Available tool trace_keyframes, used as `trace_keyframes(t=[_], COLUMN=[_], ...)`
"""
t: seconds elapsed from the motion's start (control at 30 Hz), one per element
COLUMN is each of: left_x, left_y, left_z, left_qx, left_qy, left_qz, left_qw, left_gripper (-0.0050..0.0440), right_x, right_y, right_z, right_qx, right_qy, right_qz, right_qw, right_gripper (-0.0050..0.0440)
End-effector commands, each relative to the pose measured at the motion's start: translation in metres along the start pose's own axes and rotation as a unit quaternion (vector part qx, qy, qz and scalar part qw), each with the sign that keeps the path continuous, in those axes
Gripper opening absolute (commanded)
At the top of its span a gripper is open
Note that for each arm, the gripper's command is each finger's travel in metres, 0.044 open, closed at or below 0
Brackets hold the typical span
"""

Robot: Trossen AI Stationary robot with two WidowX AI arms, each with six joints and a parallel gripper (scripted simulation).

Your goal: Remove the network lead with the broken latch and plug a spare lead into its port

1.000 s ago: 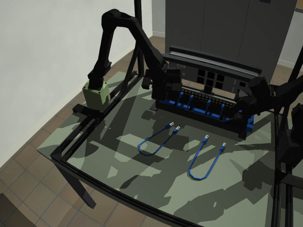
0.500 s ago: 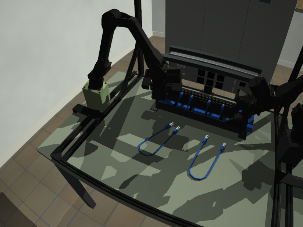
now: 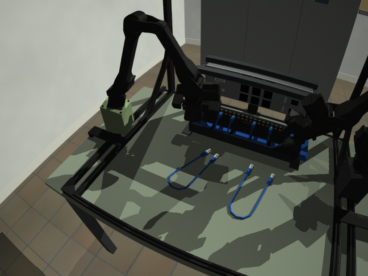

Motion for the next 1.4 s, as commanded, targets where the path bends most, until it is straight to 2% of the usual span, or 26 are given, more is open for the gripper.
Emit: trace_keyframes(t=[0.0,0.07,0.1,0.63,0.67,1.2,1.23,1.37], left_x=[0.000,0.000,0.000,0.000,0.000,0.000,0.000,0.000], left_y=[0.000,0.000,0.000,0.000,0.000,0.000,0.000,0.000], left_z=[0.000,0.000,0.000,0.000,0.000,0.000,0.000,0.000], left_qx=[0.000,0.000,0.000,0.000,0.000,0.000,0.000,0.000], left_qy=[0.000,0.000,0.000,0.000,0.000,0.000,0.000,0.000], left_qz=[0.000,0.000,0.000,0.000,0.000,0.000,0.000,0.000], left_qw=[1.000,1.000,1.000,1.000,1.000,1.000,1.000,1.000], left_gripper=[0.0440,0.0440,0.0440,0.0440,0.0440,0.0440,0.0440,0.0440], right_x=[0.000,0.000,-0.009,-0.009,0.041,0.041,0.064,0.064], right_y=[0.000,0.000,-0.059,-0.059,-0.090,-0.090,-0.106,-0.106], right_z=[0.000,0.000,0.000,0.000,-0.014,-0.014,-0.020,-0.020], right_qx=[0.000,0.000,0.000,0.000,-0.004,-0.004,-0.004,-0.004], right_qy=[0.000,0.000,0.000,0.000,0.004,0.004,0.003,0.003], right_qz=[0.000,0.000,0.000,0.000,-0.001,-0.001,-0.003,-0.003], right_qw=[1.000,1.000,1.000,1.000,1.000,1.000,1.000,1.000], right_gripper=[0.0176,0.0176,0.0176,0.0176,0.0176,0.0176,0.0176,0.0176])
Point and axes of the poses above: on each arm, the point midway between the two fingers, 35 mm back from their tips, its own y axis out along the fingers, its own z axis across the jaws, x = y × z, the point moved 1 cm from there along -y, back along the fingers, and after that the axes turned 7 degrees about -y, right-handed, at the moved point
